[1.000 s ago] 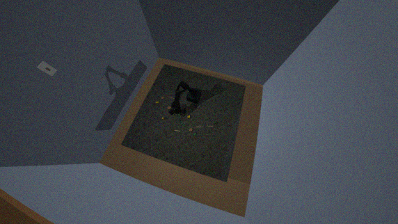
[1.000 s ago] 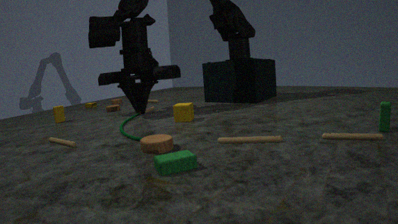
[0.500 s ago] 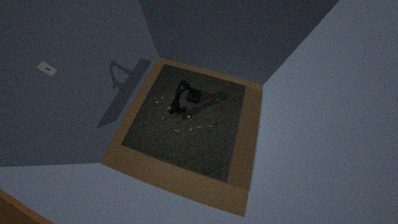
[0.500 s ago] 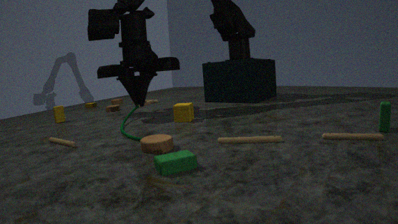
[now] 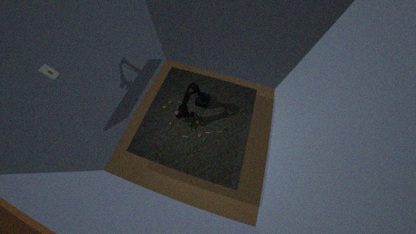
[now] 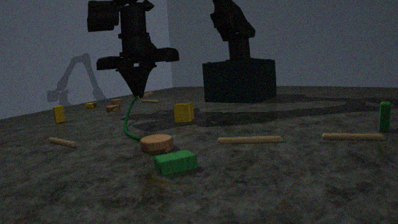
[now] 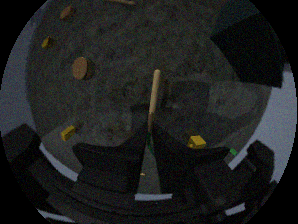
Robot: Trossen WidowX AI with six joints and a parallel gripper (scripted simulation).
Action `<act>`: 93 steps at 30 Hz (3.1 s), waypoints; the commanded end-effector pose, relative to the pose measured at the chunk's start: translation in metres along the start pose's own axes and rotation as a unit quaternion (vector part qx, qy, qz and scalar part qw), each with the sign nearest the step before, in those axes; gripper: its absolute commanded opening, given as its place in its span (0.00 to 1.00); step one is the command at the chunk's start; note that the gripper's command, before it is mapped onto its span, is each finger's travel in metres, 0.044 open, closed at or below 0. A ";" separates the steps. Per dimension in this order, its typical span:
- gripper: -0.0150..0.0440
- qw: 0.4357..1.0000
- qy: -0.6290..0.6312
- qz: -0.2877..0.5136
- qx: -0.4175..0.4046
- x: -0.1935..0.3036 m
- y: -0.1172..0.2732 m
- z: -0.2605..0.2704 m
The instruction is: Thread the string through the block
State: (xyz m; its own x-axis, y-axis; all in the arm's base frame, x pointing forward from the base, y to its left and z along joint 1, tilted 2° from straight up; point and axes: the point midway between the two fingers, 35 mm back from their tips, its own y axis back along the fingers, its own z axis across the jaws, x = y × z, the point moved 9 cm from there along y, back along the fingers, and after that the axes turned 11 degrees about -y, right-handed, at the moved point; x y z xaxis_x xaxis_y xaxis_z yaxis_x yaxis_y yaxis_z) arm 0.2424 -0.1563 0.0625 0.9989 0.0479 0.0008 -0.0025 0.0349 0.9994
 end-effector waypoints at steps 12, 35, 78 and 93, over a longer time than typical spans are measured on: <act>0.25 1.000 -0.002 0.002 -0.001 -0.001 0.022 0.000; 0.25 0.999 0.005 -0.034 0.002 0.023 0.034 -0.009; 0.25 0.994 0.001 -0.107 -0.011 0.064 0.073 -0.035; 0.25 0.991 0.002 -0.132 -0.021 0.076 0.087 -0.047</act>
State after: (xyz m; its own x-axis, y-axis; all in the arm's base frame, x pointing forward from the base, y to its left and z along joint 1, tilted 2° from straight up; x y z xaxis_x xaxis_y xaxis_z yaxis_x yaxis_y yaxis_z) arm 0.3130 -0.1063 0.1455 0.9684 0.0394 -0.2464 0.2427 0.0812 0.9667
